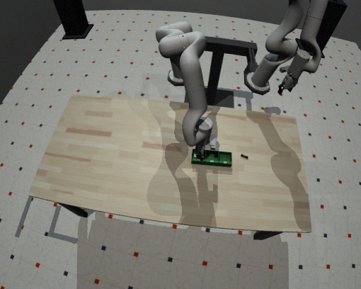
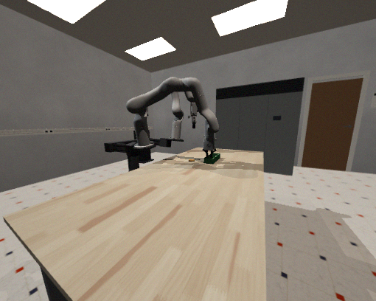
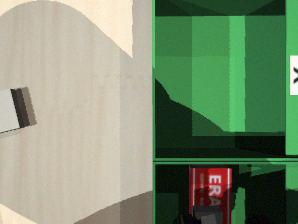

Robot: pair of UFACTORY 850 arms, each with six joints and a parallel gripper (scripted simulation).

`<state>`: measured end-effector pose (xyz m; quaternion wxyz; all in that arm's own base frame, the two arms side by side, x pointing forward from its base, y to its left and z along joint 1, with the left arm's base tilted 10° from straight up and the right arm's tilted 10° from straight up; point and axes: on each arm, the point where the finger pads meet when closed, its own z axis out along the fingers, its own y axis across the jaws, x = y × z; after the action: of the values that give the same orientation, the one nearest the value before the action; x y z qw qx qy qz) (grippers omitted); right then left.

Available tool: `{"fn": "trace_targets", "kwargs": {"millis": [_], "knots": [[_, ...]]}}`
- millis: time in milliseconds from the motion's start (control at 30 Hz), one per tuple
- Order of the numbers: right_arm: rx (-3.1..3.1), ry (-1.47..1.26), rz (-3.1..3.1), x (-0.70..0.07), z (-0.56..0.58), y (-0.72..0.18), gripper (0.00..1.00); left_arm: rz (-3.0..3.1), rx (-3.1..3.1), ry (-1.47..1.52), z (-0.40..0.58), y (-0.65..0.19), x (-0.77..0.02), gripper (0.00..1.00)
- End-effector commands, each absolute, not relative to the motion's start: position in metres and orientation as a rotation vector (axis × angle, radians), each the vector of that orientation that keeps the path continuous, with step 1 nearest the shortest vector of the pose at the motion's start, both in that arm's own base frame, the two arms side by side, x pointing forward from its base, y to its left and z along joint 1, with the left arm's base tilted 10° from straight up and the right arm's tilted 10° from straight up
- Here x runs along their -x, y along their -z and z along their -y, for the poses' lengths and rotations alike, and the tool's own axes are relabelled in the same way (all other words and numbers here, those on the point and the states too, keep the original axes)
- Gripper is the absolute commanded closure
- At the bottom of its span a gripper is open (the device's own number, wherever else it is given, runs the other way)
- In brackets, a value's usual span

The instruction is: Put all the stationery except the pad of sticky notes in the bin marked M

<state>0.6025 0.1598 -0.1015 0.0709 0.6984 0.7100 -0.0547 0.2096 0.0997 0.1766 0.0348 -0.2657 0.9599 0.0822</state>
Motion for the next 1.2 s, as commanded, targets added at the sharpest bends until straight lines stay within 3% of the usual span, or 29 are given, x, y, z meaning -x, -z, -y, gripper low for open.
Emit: {"fn": "trace_targets", "kwargs": {"millis": [0,667,700,1167], "knots": [[-2.1,0.162,-2.135,-0.603,-0.161,0.097,0.7,-2.95,0.816,-0.252,-0.1,-0.177,-0.21,0.0],[-2.1,0.162,-2.135,-0.603,-0.165,0.075,0.7,-2.95,0.816,-0.252,-0.1,-0.177,-0.21,0.0],[-2.1,0.162,-2.135,-0.602,-0.166,0.071,0.0,-2.95,0.816,-0.252,-0.1,-0.177,-0.21,0.0],[-2.1,0.162,-2.135,-0.601,-0.174,0.023,0.0,-2.95,0.816,-0.252,-0.1,-0.177,-0.21,0.0]]}}
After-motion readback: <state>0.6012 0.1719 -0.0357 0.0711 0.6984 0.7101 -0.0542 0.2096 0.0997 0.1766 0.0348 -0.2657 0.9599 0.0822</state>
